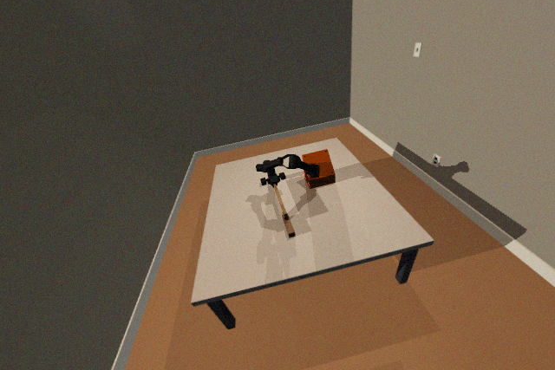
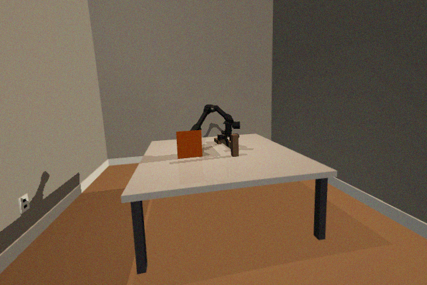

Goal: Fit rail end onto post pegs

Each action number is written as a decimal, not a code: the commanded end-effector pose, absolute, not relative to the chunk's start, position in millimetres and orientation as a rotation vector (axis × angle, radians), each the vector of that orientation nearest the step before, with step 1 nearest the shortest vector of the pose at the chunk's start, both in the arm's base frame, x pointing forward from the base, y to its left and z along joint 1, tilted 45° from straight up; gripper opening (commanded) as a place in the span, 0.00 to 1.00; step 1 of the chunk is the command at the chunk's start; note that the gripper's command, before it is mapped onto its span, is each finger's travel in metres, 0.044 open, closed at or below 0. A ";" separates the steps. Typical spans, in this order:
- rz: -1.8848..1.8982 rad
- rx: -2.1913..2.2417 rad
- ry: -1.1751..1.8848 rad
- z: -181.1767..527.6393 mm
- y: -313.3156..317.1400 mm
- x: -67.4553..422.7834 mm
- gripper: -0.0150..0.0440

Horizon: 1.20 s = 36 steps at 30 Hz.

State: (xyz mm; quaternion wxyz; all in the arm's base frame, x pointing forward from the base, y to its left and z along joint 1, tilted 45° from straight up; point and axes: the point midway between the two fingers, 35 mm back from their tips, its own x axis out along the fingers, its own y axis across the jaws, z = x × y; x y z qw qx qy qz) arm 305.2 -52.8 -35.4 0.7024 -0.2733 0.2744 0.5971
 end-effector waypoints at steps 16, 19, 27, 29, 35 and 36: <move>1.323 -0.614 0.608 -38.7 -59.2 306.6 0.25; 1.323 -0.614 0.608 -39.4 -59.8 306.6 0.25; 1.323 -0.614 0.608 -40.9 -61.6 306.4 0.25; 1.323 -0.614 0.608 -41.3 -62.1 306.4 0.25; 1.323 -0.614 0.608 -42.4 -63.5 306.3 0.25; 1.323 -0.614 0.608 -42.6 -63.7 306.2 0.25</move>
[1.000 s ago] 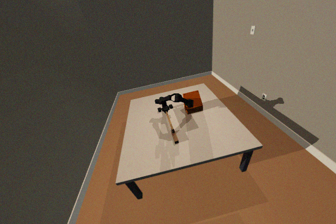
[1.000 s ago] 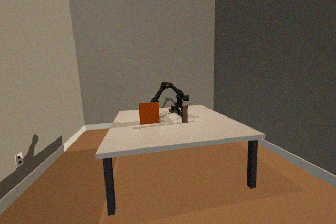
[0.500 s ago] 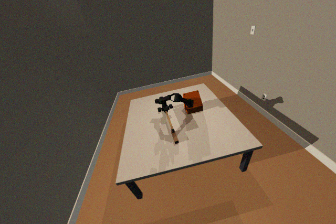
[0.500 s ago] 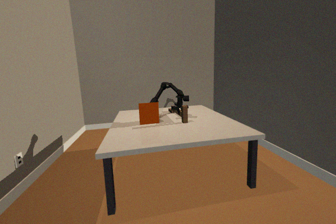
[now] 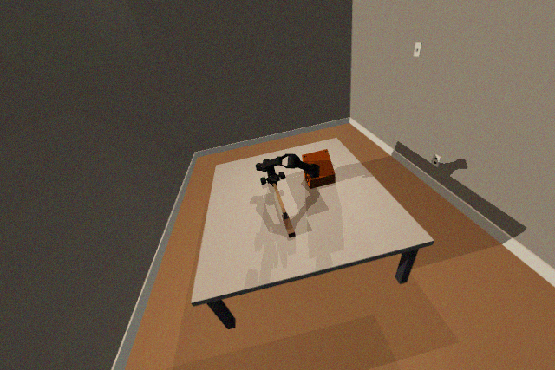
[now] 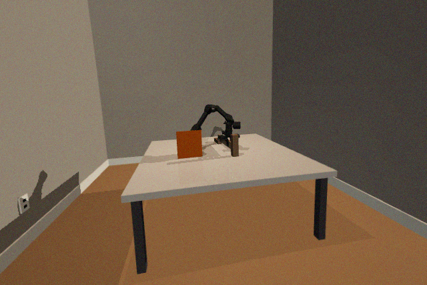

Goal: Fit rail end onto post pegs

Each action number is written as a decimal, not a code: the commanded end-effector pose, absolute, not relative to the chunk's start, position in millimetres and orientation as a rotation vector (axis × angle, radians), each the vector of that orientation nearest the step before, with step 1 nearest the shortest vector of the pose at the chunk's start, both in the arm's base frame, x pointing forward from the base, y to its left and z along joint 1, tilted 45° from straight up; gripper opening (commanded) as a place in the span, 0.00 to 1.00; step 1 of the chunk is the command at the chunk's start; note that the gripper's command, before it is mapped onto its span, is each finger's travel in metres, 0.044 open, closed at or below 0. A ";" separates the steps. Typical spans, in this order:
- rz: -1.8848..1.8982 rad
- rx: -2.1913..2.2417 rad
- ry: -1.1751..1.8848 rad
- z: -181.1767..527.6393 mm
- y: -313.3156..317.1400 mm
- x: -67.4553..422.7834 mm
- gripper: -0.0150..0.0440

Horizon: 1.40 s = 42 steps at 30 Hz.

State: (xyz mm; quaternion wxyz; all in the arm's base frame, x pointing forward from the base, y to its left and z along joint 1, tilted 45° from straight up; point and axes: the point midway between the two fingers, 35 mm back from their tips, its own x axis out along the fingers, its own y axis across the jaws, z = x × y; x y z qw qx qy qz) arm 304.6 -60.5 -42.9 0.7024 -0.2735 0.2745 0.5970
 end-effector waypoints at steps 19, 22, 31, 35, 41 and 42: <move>1.323 -0.615 0.608 -46.7 -67.7 306.0 0.25; 1.323 -0.615 0.608 -47.3 -68.3 305.9 0.25; 1.332 -0.604 0.609 -46.8 -63.9 304.2 0.52; 1.332 -0.604 0.609 -46.8 -63.9 304.2 0.70; 1.332 -0.604 0.609 -46.8 -63.9 304.2 0.97; 1.332 -0.604 0.609 -46.8 -63.9 304.2 1.00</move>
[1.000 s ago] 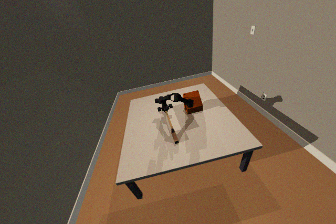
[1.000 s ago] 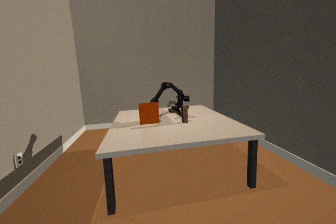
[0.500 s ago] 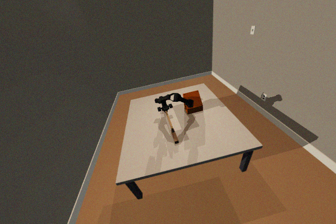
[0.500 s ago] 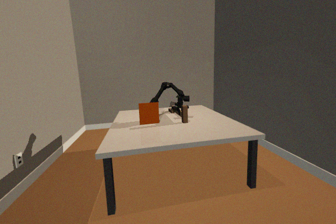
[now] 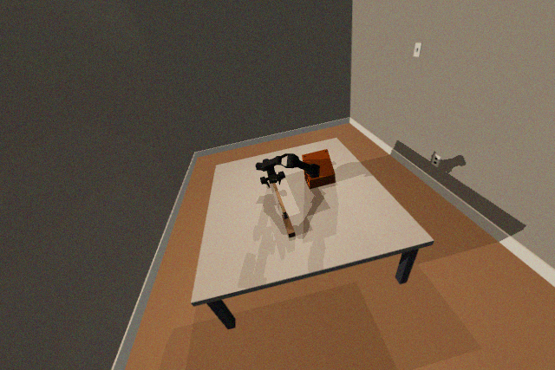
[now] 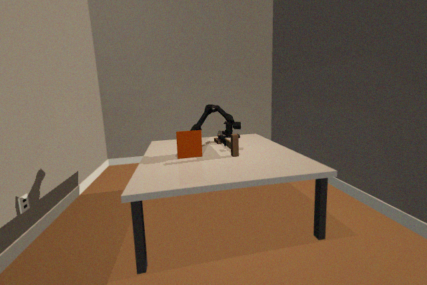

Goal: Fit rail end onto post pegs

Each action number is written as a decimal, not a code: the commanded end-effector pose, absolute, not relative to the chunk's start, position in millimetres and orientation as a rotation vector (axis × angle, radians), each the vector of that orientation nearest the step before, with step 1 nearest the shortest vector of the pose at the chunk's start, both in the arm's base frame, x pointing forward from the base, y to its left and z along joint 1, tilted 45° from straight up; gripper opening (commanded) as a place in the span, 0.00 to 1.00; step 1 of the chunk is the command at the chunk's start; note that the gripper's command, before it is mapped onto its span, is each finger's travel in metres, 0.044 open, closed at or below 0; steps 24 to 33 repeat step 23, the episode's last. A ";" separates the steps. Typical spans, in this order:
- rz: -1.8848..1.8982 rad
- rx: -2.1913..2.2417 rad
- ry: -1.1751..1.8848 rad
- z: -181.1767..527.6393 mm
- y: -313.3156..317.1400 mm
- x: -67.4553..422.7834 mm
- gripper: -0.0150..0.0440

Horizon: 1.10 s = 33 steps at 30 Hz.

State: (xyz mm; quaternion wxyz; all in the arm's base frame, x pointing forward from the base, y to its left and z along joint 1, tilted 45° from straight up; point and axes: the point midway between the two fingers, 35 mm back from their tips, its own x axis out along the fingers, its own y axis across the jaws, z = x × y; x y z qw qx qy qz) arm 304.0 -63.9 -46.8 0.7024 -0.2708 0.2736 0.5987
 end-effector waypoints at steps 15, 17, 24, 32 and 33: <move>1.323 -0.614 0.609 -4.4 -62.9 301.2 1.00; 1.323 -0.614 0.609 -4.4 -62.9 301.2 1.00; 1.323 -0.614 0.609 -4.4 -62.9 301.2 1.00; 1.323 -0.614 0.609 -4.4 -62.9 301.2 1.00; 1.323 -0.614 0.609 -4.4 -62.9 301.2 1.00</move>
